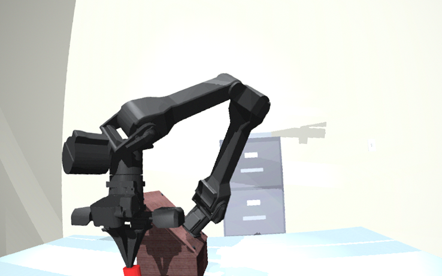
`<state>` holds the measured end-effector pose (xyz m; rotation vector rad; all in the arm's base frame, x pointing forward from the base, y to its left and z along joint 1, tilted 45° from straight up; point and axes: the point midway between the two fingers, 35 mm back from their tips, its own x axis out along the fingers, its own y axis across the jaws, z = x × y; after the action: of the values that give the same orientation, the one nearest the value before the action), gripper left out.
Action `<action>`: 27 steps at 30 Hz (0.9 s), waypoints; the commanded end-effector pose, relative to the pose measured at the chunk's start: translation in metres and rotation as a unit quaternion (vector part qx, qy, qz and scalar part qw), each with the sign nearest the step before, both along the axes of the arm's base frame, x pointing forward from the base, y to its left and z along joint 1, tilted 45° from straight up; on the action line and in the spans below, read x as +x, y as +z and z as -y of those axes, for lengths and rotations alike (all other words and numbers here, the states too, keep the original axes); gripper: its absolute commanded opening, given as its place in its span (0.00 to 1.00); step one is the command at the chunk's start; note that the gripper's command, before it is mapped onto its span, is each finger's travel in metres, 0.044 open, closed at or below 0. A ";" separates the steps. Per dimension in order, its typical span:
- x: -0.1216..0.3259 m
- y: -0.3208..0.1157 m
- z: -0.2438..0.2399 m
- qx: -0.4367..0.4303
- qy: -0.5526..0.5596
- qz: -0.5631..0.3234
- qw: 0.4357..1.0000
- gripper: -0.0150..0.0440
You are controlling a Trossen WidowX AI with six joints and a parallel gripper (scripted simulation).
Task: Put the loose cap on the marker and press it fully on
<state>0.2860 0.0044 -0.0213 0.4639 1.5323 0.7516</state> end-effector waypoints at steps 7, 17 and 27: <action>0.005 0.015 0.016 -0.001 -0.001 0.000 1.000 0.25; 0.011 0.064 0.063 -0.002 -0.001 0.000 1.000 0.30; 0.011 0.064 0.063 -0.002 -0.001 0.000 1.000 0.74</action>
<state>0.2975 -0.0581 0.0425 0.4678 1.5332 0.7445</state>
